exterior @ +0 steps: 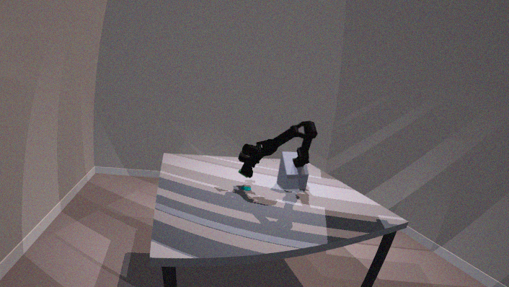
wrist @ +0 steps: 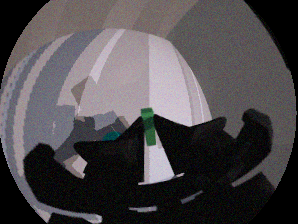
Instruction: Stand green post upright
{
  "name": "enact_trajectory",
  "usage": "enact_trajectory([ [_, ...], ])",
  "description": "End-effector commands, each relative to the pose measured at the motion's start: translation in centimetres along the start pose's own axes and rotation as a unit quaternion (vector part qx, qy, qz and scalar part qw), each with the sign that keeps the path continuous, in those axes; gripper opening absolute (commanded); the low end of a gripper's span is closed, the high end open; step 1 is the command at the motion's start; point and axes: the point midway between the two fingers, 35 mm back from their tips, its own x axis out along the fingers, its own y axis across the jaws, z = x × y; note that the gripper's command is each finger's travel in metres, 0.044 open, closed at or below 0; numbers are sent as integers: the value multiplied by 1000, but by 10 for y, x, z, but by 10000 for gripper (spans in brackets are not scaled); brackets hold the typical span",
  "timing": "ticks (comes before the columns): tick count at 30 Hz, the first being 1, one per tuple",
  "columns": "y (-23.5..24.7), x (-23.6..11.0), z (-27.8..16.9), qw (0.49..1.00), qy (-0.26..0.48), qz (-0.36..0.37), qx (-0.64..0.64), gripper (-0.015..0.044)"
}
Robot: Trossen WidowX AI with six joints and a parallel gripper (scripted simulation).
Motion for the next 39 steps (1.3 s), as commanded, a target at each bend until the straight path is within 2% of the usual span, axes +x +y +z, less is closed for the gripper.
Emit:
enact_trajectory([
  [1,0,0,1,1000,-16,-4,3,23],
  [39,6,-5,2,990,-141,-14,27,23],
])
